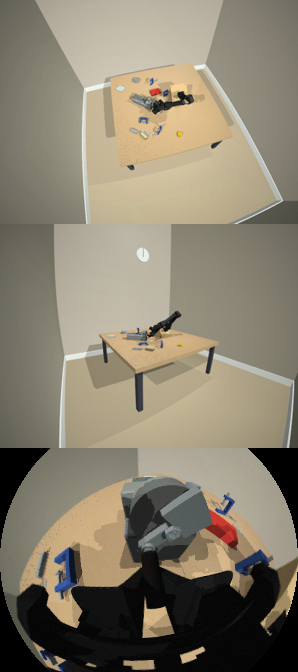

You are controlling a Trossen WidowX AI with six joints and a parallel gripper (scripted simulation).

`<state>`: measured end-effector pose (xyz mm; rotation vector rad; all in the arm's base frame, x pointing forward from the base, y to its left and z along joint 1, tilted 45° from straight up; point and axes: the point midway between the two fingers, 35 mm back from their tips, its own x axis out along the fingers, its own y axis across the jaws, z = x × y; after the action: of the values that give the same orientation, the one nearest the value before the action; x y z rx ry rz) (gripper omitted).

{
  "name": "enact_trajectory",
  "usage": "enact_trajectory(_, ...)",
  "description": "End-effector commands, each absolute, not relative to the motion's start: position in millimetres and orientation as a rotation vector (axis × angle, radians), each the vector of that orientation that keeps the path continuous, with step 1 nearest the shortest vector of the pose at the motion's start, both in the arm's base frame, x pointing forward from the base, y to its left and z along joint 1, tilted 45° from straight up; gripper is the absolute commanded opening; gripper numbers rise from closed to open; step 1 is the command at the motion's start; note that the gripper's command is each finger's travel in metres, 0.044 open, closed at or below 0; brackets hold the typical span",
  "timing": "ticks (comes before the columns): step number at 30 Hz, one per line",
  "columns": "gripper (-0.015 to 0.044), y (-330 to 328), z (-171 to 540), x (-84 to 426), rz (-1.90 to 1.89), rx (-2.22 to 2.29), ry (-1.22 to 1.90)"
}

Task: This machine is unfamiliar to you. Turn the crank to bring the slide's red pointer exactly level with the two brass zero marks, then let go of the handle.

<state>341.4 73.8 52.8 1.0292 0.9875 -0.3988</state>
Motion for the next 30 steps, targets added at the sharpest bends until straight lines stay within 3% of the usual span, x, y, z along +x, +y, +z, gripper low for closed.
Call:
enact_trajectory(1, 0.0, 72.6, 61.2, 345.5, -0.389, 1.033, 0.967)
enact_trajectory(30, 0.0, 66.9, 70.0, 347.2, -0.389, 1.033, 0.966)
